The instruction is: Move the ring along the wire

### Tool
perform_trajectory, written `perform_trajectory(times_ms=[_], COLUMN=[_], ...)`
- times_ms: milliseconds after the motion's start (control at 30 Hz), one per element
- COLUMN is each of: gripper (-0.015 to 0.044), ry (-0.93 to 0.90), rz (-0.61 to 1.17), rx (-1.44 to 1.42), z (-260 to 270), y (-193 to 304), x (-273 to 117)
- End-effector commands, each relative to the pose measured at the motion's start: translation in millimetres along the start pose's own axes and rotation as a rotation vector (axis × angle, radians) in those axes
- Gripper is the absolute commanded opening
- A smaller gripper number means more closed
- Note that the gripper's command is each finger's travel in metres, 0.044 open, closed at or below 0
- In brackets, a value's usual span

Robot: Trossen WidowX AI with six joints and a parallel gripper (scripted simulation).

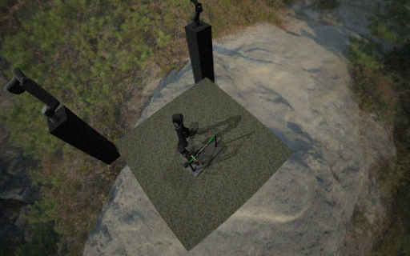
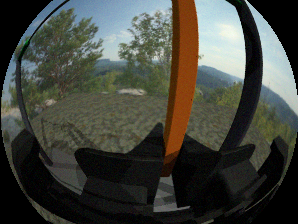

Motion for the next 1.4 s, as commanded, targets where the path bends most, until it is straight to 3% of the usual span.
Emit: perform_trajectory(times_ms=[0,1367], gripper=[-0.015,-0.015], ry=[0.005,0.002], rz=[-0.004,-0.006], rx=[-0.002,-0.004], z=[-0.8,23.0], y=[-2.0,-1.6], x=[0.3,0.7])
Point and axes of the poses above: the point midway between the two fingers, 35 mm back from their tips, its own x axis out along the fingers, its own z axis across the jaws, y = z × x, the point moved 5 cm from there along -x, back along the fingers, and after that the axes turned 1 degree about x, right-handed, at the moved point
